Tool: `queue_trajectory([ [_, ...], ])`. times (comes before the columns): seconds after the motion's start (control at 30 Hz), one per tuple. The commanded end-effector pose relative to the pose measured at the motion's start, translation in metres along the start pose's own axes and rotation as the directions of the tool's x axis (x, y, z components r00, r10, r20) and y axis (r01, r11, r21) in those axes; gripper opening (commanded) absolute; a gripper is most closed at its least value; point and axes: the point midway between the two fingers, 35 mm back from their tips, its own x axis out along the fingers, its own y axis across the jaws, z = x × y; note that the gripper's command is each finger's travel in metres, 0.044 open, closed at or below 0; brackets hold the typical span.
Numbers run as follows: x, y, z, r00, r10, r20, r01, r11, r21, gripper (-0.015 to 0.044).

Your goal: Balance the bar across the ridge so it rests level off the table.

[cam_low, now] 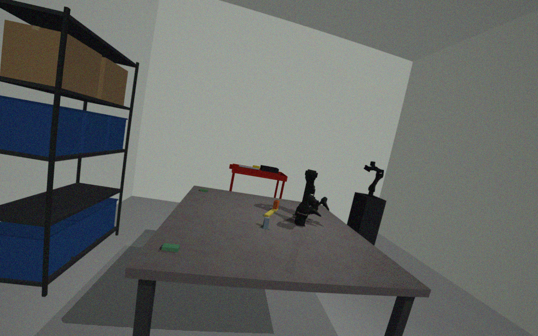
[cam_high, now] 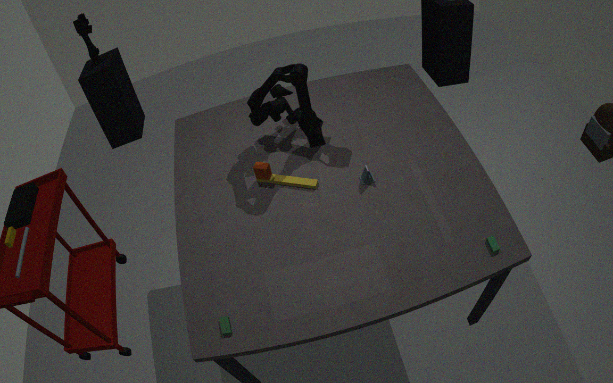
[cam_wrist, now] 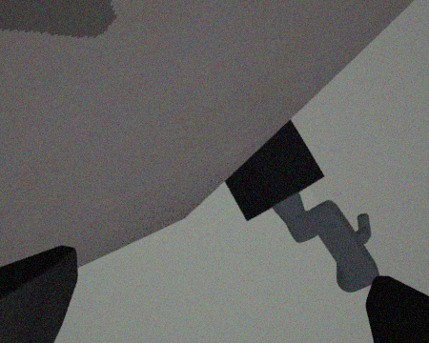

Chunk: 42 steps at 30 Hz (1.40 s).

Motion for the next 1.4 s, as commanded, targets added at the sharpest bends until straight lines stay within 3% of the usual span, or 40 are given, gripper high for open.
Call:
queue_trajectory([
  [0.0, 0.000, 0.000, 0.000, 1.000, 0.000, 0.001, 0.000, 1.000, -0.001, 0.0374],
  [0.1, -0.004, 0.001, 0.003, 1.000, 0.003, 0.019, -0.003, 1.000, -0.022, 0.0315],
  [0.73, -0.074, 0.016, 0.035, 0.954, 0.043, 0.296, 0.082, 0.914, -0.398, 0.0315],
  [1.37, -0.152, 0.050, 0.043, 0.829, 0.116, 0.547, 0.370, 0.619, -0.693, 0.0315],
])
